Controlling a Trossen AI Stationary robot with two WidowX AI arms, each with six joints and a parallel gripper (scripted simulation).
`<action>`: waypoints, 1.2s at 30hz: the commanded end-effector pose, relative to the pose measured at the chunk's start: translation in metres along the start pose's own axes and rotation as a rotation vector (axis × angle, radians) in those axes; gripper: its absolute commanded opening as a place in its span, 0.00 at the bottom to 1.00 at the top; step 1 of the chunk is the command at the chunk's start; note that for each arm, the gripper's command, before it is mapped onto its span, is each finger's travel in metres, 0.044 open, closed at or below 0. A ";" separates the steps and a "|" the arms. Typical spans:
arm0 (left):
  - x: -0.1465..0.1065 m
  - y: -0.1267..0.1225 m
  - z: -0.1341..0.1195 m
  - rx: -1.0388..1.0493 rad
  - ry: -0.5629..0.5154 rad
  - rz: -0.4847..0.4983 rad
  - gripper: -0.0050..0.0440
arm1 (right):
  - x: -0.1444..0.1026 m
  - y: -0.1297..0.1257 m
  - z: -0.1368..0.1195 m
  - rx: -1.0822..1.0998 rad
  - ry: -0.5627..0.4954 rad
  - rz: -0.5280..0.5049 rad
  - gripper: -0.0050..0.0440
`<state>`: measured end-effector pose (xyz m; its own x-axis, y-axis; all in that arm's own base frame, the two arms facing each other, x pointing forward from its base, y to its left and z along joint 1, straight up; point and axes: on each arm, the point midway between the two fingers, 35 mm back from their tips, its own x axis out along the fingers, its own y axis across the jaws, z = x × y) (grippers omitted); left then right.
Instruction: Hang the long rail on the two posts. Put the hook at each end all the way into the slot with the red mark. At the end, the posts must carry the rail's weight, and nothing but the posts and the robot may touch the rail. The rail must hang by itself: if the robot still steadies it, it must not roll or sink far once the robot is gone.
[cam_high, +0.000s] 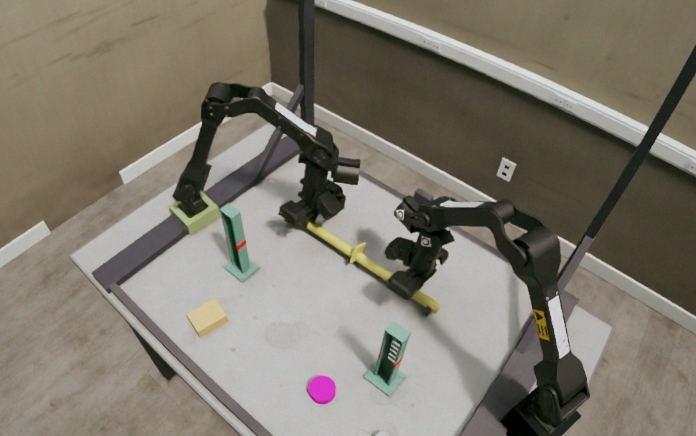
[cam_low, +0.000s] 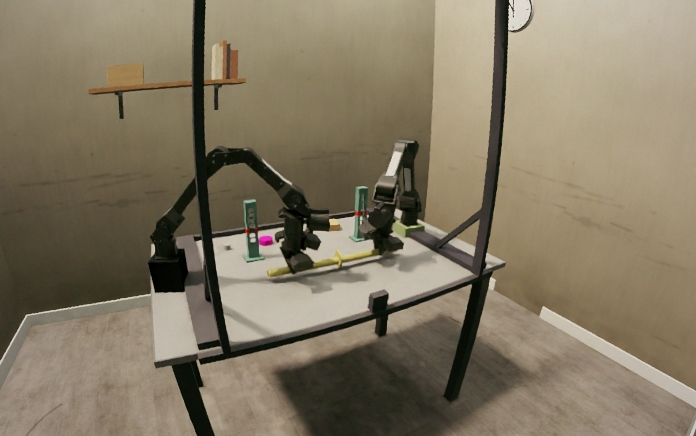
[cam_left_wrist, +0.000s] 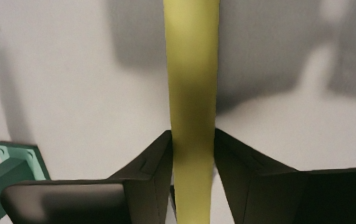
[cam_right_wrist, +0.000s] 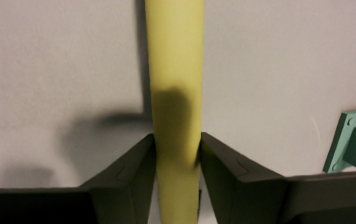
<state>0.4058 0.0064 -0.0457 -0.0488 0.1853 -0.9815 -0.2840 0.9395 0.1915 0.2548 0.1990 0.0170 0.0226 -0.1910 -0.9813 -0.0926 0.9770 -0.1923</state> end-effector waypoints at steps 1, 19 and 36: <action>0.002 -0.002 0.006 -0.013 -0.030 0.001 0.00 | 0.005 0.003 0.002 0.003 -0.014 0.003 0.00; 0.003 -0.002 0.006 -0.013 -0.030 0.001 0.00 | 0.005 0.003 0.002 0.003 -0.014 0.003 0.25; 0.003 -0.002 0.006 -0.013 -0.030 0.001 0.00 | 0.005 0.003 0.002 0.003 -0.014 0.003 0.80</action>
<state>0.4060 0.0066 -0.0573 -0.0486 0.1910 -0.9804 -0.2843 0.9383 0.1969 0.2552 0.1992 0.0083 0.0246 -0.1938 -0.9807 -0.0925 0.9764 -0.1953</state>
